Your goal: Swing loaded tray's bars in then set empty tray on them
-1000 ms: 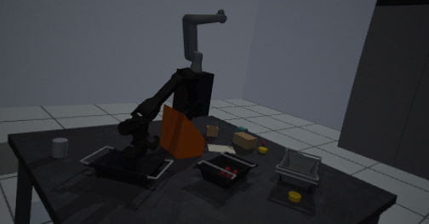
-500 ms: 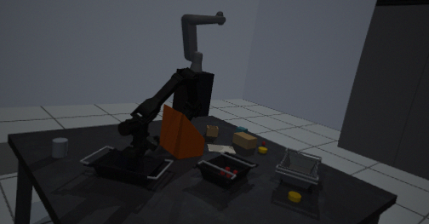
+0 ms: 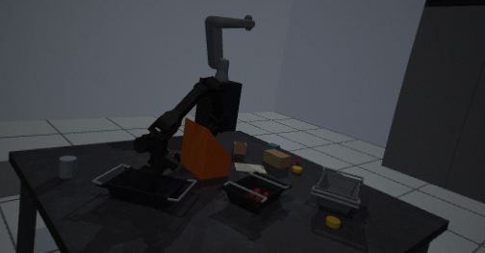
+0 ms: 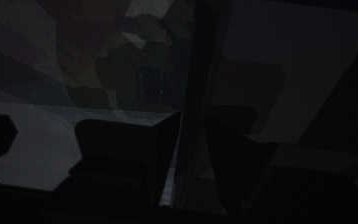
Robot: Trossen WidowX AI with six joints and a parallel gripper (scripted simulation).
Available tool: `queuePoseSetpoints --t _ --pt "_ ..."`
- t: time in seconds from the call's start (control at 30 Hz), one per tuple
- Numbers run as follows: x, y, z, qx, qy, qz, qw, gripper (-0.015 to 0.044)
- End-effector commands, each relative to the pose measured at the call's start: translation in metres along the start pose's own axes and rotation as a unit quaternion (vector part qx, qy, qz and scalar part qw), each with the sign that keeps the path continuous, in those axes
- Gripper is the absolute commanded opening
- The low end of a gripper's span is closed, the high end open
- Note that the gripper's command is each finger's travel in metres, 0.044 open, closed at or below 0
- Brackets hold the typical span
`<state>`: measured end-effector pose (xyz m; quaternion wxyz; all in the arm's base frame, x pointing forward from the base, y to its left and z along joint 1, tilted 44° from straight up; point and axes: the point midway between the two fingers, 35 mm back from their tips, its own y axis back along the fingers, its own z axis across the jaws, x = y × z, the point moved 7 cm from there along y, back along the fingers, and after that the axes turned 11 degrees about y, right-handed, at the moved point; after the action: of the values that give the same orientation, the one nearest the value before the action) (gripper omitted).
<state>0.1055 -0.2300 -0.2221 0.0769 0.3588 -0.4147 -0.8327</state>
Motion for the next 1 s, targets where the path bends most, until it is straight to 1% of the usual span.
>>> queuePoseSetpoints --t 0.0,0.3,0.43,0.73,0.97 --pt "0.0 0.0 0.001 -0.001 -0.003 -0.002 1.0 0.0088" --pt "0.0 0.0 0.001 -0.001 -0.003 -0.002 1.0 0.0028" --pt "0.0 0.012 -0.001 -0.001 -0.003 -0.002 1.0 0.0001" --pt "0.001 0.079 0.0 -0.001 -0.003 -0.001 1.0 0.0" --pt "0.001 0.08 0.0 -0.001 -0.003 -0.001 1.0 0.0"
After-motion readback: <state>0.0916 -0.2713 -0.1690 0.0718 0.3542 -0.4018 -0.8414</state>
